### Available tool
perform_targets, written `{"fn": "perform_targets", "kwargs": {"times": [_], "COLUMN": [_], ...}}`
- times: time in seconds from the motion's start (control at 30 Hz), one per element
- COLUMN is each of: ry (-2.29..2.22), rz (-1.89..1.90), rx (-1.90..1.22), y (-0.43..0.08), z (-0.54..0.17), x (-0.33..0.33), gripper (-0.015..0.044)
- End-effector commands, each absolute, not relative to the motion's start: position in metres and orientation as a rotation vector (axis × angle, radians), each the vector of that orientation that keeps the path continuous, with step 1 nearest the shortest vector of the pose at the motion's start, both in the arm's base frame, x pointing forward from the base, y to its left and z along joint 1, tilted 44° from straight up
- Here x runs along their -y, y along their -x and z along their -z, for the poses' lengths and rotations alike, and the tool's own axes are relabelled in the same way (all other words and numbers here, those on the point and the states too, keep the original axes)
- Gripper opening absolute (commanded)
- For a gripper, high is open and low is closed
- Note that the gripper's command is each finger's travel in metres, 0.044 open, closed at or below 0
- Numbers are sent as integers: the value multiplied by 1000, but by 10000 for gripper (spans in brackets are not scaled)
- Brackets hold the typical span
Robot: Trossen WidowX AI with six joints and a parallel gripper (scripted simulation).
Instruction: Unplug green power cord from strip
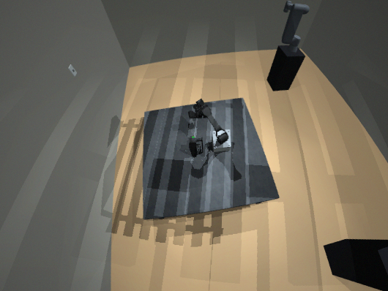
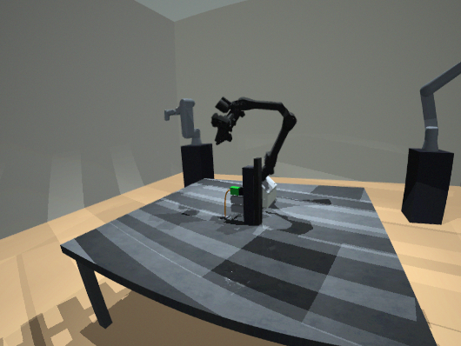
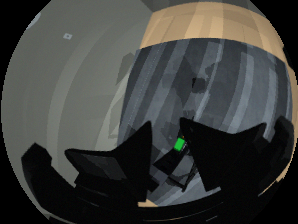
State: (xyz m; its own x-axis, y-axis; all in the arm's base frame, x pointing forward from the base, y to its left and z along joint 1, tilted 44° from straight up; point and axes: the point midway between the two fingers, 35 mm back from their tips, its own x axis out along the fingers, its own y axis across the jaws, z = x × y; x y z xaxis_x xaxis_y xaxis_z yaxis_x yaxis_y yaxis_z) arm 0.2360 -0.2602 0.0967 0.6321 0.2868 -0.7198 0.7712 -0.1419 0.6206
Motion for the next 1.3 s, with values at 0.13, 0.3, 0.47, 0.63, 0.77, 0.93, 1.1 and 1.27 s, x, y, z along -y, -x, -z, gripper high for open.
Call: {"fn": "perform_targets", "kwargs": {"times": [0.13,0.3,0.47,0.63,0.77,0.93,1.1,1.27], "ry": [-1848,-1822,-1818,-1818,-1818,-1818,-1819,-1819], "rz": [667,806,824,823,823,824,823,823], "rx": [-1406,-1667,-1695,-1695,-1695,-1695,-1695,-1695], "y": [-276,-277,-277,-278,-278,-279,-280,-280], "z": [-16,15,18,18,16,11,5,0], "x": [155,103,97,97,95,90,84,78], "gripper": [160,160,160,160,160,160,160,160]}}
